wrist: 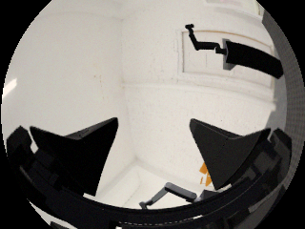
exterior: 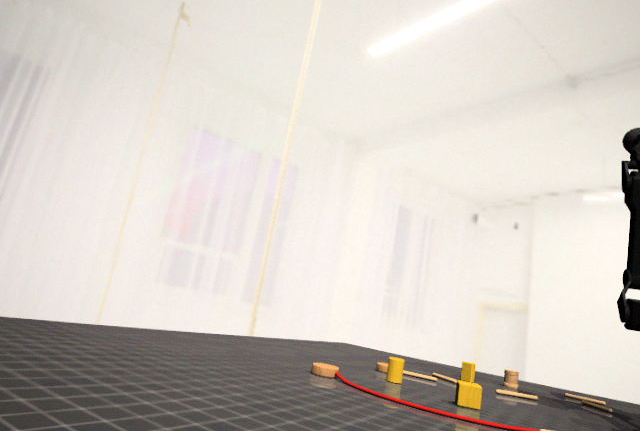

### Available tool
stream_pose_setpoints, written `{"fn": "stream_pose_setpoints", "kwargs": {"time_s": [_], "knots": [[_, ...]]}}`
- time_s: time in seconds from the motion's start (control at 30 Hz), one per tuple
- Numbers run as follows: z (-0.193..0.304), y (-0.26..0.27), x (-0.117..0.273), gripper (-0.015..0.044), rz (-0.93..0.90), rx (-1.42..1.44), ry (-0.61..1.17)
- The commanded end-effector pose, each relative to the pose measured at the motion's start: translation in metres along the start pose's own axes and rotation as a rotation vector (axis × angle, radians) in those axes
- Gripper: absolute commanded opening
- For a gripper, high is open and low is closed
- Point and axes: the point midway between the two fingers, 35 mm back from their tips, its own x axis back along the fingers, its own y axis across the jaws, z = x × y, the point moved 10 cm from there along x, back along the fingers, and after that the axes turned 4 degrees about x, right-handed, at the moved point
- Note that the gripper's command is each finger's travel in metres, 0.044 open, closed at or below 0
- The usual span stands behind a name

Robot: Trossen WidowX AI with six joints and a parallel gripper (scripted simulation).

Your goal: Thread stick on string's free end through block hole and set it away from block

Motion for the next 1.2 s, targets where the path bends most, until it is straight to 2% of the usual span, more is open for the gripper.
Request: {"fn": "stream_pose_setpoints", "kwargs": {"time_s": [0.0,0.17,0.37,0.63,0.9,1.17], "knots": [[0.000,0.000,0.000,0.0426,0.000,0.000,0.000],[-0.013,-0.002,-0.015,0.0440,0.013,0.066,-0.070],[-0.073,-0.010,-0.061,0.0440,0.110,0.326,-0.344],[-0.176,-0.022,-0.089,0.0440,0.428,0.702,-0.670],[-0.263,-0.031,-0.075,0.0440,0.821,0.951,-0.858],[-0.338,-0.041,-0.027,0.0440,1.309,1.082,-0.911]]}}
